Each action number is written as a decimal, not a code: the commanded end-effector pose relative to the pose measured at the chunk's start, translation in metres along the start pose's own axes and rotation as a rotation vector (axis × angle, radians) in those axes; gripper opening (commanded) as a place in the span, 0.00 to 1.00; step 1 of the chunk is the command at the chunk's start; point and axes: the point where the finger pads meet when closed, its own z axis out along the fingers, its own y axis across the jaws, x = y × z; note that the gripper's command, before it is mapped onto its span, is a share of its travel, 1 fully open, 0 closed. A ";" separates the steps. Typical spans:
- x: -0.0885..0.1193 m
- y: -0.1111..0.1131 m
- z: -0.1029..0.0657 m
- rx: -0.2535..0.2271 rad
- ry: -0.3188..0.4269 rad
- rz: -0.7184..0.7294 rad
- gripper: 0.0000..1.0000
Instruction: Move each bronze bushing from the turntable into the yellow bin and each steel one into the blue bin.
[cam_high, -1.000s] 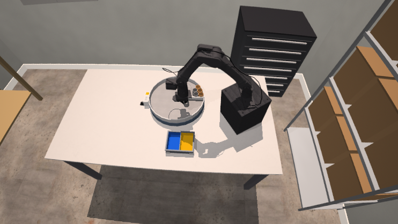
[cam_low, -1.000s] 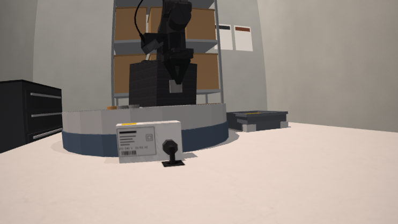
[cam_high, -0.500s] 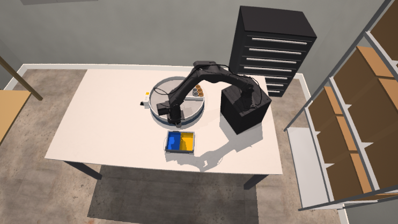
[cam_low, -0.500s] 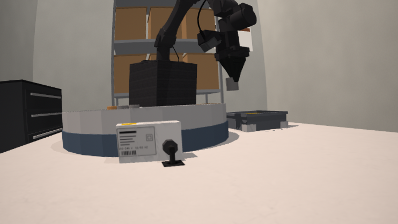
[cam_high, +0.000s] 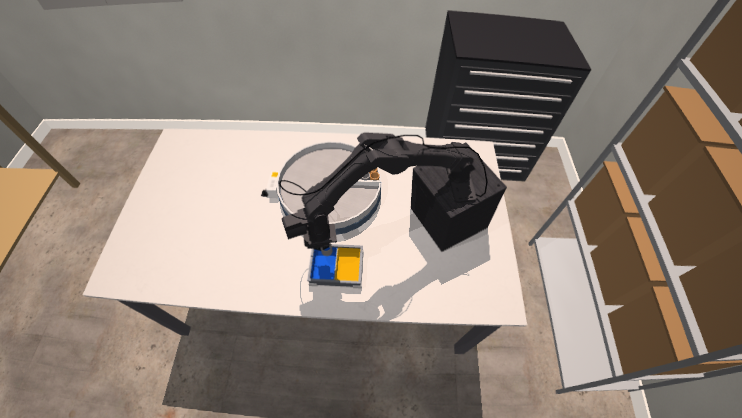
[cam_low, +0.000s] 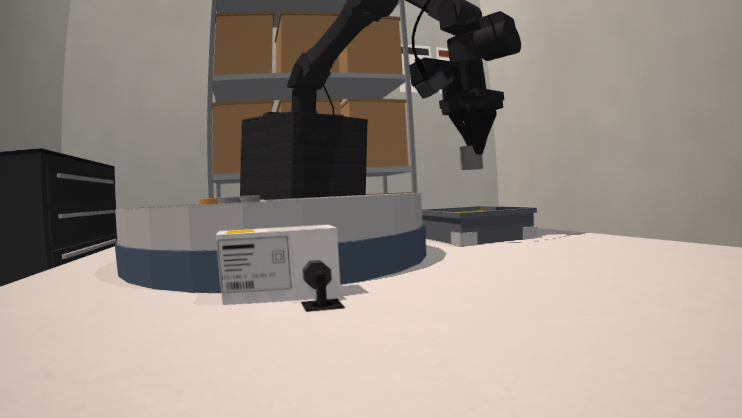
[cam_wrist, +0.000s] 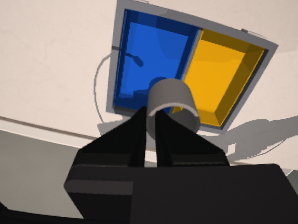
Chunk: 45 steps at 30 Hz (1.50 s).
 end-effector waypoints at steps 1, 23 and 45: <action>0.000 0.000 -0.007 0.026 -0.023 0.026 0.00; 0.009 0.008 -0.010 0.018 -0.022 0.031 0.00; 0.009 0.008 -0.010 0.018 -0.022 0.031 0.00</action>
